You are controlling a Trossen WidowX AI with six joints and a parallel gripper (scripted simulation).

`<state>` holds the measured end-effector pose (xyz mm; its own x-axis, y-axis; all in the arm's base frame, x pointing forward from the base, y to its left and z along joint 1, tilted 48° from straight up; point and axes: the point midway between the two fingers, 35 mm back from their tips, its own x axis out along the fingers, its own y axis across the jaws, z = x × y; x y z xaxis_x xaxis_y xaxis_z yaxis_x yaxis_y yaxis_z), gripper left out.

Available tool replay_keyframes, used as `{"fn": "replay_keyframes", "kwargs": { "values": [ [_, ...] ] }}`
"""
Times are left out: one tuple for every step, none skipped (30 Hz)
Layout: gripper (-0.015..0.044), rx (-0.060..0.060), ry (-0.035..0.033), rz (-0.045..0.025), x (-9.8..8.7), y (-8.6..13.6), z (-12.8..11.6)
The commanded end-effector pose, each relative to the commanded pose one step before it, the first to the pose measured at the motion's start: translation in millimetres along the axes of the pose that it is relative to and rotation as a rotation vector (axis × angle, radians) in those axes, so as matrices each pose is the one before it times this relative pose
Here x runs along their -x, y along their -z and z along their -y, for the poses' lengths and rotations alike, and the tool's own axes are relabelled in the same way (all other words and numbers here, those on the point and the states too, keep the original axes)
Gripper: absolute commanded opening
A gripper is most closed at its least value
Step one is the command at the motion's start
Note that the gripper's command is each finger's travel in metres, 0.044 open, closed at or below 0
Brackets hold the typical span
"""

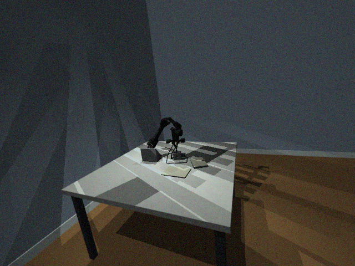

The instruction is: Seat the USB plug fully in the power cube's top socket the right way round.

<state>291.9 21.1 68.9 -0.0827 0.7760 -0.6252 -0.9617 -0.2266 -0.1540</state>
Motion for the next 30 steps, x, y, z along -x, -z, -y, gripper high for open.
{"fn": "replay_keyframes", "kwargs": {
  "values": [
    [0.0,-0.0019,0.00411,0.00263,-0.55,-0.38,0.62],
    [0.0,0.0,0.0,0.0,-0.12,0.01,0.0],
    [0.0,0.0,0.0,0.0,-0.12,0.01,0.0],
    [0.0,0.0,0.0,0.0,-0.12,0.01,0.0],
    [0.0,0.0,0.0,0.0,-0.12,0.01,0.0],
    [0.0,0.0,0.0,0.0,-0.12,0.01,0.0],
    [0.0,0.0,0.0,0.0,-0.12,0.01,0.0],
    [0.0,0.0,0.0,0.0,-0.12,0.01,0.0],
    [0.0,0.0,0.0,0.0,-0.12,0.01,0.0],
    [0.0,0.0,0.0,0.0,-0.12,0.01,0.0],
    [0.0,0.0,0.0,0.0,-0.12,0.01,0.0],
    [0.0,0.0,0.0,0.0,-0.12,0.01,0.0],
    [0.0,0.0,0.0,0.0,-0.12,0.01,0.0],
    [0.0,0.0,0.0,0.0,-0.12,0.01,0.0],
    [0.0,0.0,0.0,0.0,-0.12,0.01,0.0],
    [0.0,0.0,0.0,0.0,-0.12,0.01,0.0],
    [0.0,0.0,0.0,0.0,-0.12,0.01,0.0],
    [0.0,0.0,0.0,0.0,-0.12,0.01,0.0],
    [0.0,0.0,0.0,0.0,-0.12,0.01,0.0],
    [0.0,0.0,0.0,0.0,-0.12,0.01,0.0],
    [0.0,0.0,0.0,0.0,-0.12,0.01,0.0],
    [0.0,0.0,0.0,0.0,-0.12,0.01,0.0],
    [0.0,0.0,0.0,0.0,-0.12,0.01,0.0],
    [0.0,0.0,0.0,0.0,-0.12,0.01,0.0],
    [0.0,0.0,0.0,0.0,-0.12,0.01,0.0],
    [0.0,0.0,0.0,0.0,-0.12,0.01,0.0],
    [0.0,0.0,0.0,0.0,-0.12,0.01,0.0],
    [0.0,0.0,0.0,0.0,-0.12,0.01,0.0],
    [0.0,0.0,0.0,0.0,-0.12,0.01,0.0],
    [0.0,0.0,0.0,0.0,-0.12,0.01,0.0]
  ]
}}
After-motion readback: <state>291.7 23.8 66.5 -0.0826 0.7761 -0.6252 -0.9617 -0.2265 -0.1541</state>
